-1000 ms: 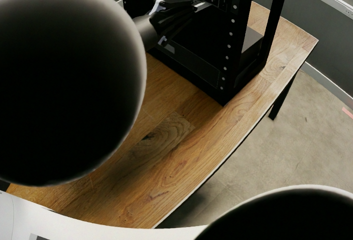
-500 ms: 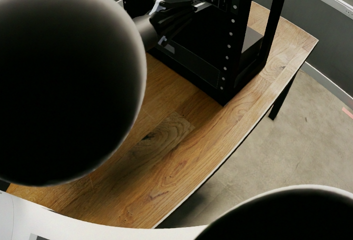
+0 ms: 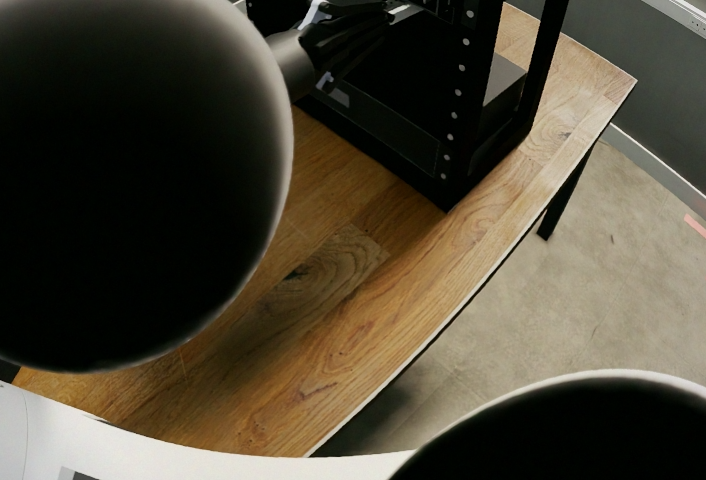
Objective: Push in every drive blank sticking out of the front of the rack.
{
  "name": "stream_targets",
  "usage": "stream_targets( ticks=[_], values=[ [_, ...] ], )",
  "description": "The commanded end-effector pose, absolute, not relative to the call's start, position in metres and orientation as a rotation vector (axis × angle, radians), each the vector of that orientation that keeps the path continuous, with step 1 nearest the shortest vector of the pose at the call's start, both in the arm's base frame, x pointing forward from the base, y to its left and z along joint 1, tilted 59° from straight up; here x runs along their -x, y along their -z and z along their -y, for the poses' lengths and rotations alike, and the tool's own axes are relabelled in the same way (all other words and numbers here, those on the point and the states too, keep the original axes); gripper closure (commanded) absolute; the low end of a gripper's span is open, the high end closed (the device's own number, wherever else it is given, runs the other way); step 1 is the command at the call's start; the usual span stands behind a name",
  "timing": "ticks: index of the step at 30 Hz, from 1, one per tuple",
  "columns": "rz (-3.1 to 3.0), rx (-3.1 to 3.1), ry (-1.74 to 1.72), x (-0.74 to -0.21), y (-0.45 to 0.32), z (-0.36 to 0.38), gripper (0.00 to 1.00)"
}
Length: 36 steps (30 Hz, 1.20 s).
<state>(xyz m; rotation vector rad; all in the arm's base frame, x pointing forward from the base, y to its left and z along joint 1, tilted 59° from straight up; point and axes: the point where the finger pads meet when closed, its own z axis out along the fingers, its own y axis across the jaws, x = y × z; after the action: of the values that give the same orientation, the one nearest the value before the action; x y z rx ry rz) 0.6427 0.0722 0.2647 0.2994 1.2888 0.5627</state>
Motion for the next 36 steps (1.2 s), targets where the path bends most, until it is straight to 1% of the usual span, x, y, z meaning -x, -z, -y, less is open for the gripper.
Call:
stream_targets(
  ticks=[1,18,28,30,36],
  values=[
    [-1.288,-0.299,-0.564,-0.643,-0.265,-0.073,0.9],
    [-1.288,-0.299,-0.564,-0.638,-0.264,-0.073,0.9],
    [-1.288,-0.299,-0.564,-0.589,-0.25,-0.067,0.9],
    [-1.288,-0.299,-0.564,-0.589,-0.25,-0.067,0.9],
    [-1.288,-0.299,-0.564,-0.566,-0.244,-0.065,0.9]
  ],
)
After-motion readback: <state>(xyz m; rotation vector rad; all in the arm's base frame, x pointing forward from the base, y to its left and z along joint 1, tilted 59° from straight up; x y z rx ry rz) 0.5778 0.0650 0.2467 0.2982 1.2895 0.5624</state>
